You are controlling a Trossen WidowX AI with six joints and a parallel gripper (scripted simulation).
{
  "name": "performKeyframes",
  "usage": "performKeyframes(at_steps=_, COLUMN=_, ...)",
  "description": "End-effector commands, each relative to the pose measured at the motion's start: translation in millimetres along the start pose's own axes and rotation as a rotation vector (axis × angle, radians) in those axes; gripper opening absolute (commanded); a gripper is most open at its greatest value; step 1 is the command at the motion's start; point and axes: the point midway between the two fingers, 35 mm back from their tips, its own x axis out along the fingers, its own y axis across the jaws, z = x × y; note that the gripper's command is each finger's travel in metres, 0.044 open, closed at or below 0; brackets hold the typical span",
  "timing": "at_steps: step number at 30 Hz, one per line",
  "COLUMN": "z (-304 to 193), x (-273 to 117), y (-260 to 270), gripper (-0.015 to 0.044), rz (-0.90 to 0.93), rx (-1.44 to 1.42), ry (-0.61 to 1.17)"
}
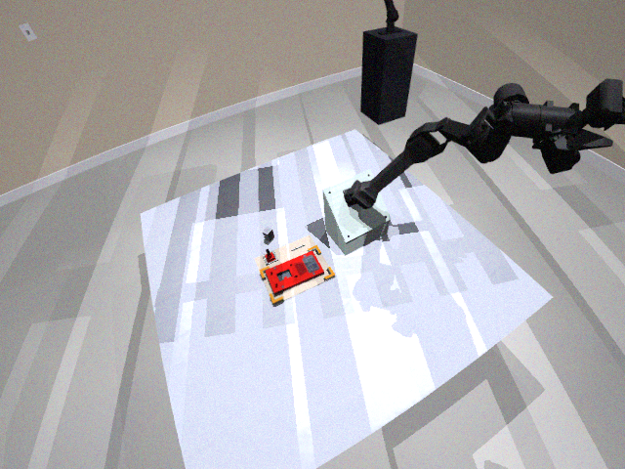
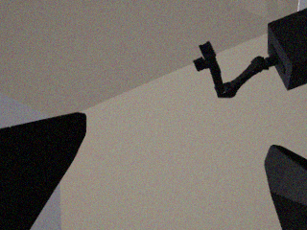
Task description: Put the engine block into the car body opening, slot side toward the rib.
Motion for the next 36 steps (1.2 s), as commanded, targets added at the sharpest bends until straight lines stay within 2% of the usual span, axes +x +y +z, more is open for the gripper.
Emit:
performKeyframes(at_steps=1, z=0, x=0, y=0, gripper=0.0426, rz=0.000, rx=0.000, ry=0.000)
performKeyframes(at_steps=5, z=14, x=-2, y=5, gripper=0.0440, rz=0.017, rx=0.025, ry=-0.028)
performKeyframes(at_steps=11, z=74, x=-15, y=27, gripper=0.0440, rz=0.096, rx=0.128, ry=-0.146)
performKeyframes(at_steps=22, z=120, x=-33, y=45, gripper=0.0440, rz=0.206, rx=0.283, ry=-0.233)
performKeyframes(at_steps=36, z=262, x=-133, y=82, gripper=0.0440, rz=0.508, rx=0.502, ry=-0.534)
